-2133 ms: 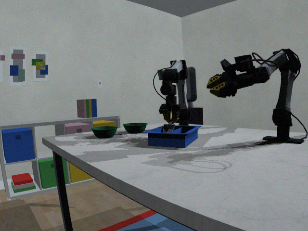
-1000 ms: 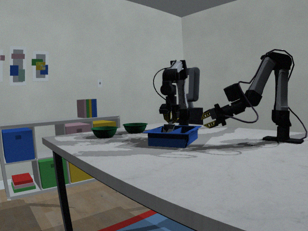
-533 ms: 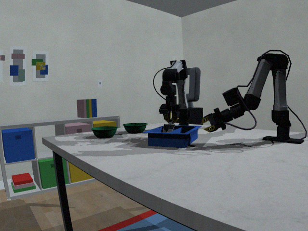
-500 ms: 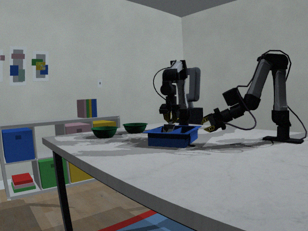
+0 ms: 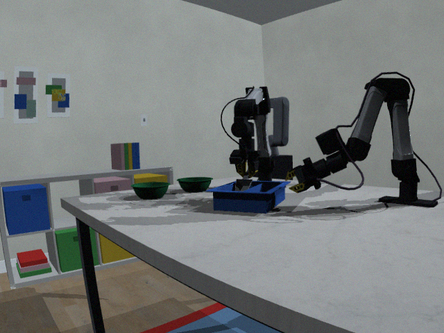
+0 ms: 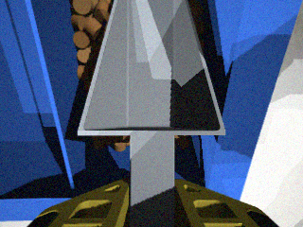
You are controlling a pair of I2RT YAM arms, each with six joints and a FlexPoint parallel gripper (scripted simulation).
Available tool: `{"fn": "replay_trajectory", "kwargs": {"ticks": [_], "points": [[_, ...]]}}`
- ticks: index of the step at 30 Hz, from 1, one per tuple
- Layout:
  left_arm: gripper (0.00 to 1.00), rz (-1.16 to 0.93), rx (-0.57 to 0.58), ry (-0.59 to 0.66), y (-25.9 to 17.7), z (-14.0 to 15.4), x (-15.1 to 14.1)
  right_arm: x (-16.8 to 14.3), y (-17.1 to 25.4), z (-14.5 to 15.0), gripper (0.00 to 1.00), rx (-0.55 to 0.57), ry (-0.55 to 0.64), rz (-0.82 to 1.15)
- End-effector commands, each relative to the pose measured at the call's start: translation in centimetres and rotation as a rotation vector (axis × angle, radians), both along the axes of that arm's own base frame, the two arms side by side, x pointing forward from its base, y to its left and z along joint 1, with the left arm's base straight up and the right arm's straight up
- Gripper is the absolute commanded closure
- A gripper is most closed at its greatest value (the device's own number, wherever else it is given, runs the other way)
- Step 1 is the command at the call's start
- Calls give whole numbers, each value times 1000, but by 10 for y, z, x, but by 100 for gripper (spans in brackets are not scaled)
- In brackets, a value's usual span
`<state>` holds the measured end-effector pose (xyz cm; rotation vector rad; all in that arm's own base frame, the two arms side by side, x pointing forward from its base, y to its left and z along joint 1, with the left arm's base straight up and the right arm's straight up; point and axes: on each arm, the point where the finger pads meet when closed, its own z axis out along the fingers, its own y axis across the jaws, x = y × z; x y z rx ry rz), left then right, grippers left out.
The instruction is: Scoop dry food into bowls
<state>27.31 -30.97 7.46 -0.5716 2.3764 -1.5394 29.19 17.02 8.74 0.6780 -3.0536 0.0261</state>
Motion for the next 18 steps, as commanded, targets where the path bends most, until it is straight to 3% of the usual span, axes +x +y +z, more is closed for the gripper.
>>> {"fn": "replay_trajectory", "kwargs": {"ticks": [1, 18], "points": [[72, 7, -19, -18, -7, 6, 7, 14, 8, 12, 100, 31, -63, -5], [72, 6, -14, -12, -22, -3, 14, 14, 8, 12, 100, 31, -63, -5]]}}
